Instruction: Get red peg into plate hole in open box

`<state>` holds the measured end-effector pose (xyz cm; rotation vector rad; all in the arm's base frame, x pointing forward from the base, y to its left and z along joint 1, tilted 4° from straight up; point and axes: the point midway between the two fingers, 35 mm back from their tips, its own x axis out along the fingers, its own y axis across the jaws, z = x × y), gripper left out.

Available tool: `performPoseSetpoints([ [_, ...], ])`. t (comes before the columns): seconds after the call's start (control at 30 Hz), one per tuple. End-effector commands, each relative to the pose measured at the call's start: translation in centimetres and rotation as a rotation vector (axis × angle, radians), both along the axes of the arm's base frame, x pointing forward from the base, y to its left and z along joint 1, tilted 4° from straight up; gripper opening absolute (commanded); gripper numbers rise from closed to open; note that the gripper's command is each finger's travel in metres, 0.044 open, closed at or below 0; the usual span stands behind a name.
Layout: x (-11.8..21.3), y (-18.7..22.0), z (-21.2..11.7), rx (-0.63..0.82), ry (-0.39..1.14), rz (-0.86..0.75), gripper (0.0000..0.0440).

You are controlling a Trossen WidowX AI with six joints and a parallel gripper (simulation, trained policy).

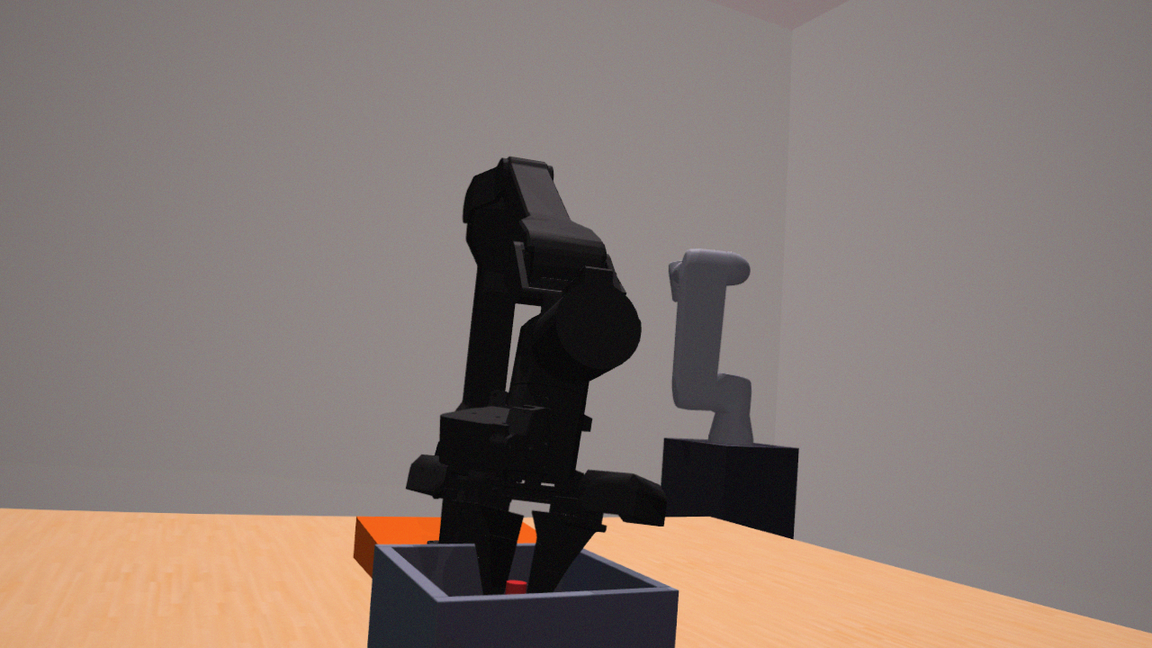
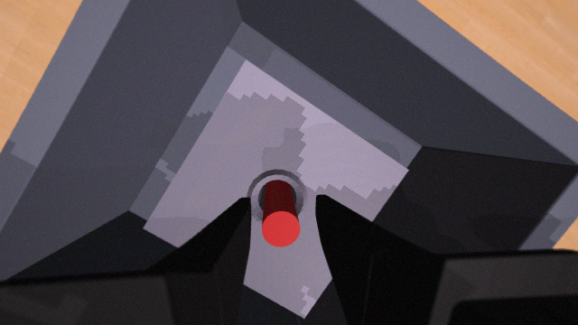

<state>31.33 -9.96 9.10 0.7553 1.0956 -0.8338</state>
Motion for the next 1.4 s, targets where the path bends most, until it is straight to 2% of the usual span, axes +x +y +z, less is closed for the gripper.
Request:
performPoseSetpoints([
  [0.0, 0.5, -0.3, 0.1, -0.008, 0.018, 0.023, 0.0148],
  [0.6, 3.4, -1.8, 1.3, -0.013, 0.076, 0.118, 0.0128],
  [1.37, 4.3, -4.8, 0.7, 0.008, 0.159, 0.152, 0.0125],
])
